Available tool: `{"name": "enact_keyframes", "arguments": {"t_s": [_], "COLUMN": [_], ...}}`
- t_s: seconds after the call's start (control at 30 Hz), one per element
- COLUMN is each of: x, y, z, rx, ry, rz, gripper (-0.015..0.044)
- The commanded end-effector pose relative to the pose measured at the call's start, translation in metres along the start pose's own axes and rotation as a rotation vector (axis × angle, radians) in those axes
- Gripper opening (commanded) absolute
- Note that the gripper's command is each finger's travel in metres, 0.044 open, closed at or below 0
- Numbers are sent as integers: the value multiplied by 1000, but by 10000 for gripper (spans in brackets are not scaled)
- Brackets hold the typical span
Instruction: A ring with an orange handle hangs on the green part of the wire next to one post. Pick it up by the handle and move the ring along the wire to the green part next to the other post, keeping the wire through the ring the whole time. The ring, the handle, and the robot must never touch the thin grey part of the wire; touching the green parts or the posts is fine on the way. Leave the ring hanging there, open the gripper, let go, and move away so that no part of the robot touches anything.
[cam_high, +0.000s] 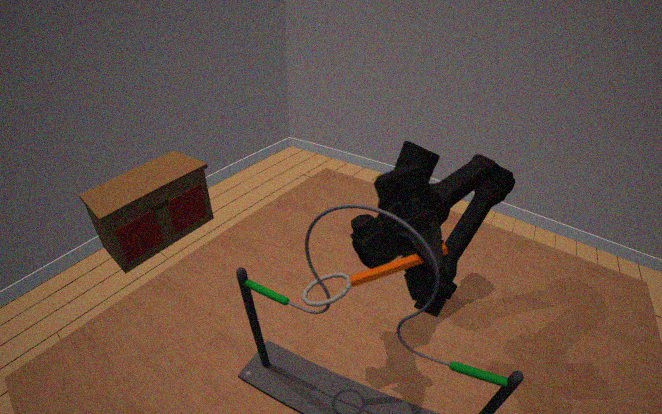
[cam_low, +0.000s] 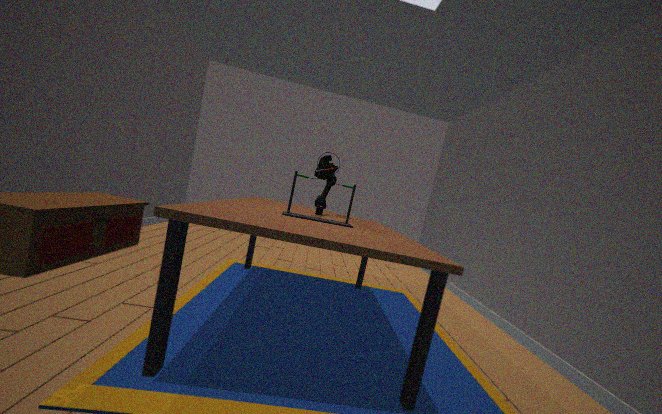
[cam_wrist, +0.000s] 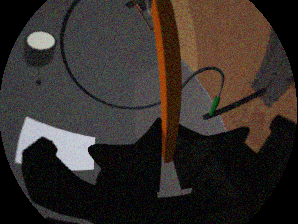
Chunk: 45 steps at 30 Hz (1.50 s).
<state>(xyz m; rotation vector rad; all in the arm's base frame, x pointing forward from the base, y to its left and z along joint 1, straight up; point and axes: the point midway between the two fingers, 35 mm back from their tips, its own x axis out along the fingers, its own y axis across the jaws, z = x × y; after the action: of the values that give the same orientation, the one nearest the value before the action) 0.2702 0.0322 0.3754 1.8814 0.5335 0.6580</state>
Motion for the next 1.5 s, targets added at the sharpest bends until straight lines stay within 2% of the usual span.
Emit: {"name": "enact_keyframes", "arguments": {"t_s": [0.0,0.53,1.47], "x": [0,-3,-3], "y": [13,30,21], "z": [2,5,6], "rx": [57,83,-199], "ry": [0,4,-12], "rz": [31,25,-207], "gripper": [-150,-150,-150]}}
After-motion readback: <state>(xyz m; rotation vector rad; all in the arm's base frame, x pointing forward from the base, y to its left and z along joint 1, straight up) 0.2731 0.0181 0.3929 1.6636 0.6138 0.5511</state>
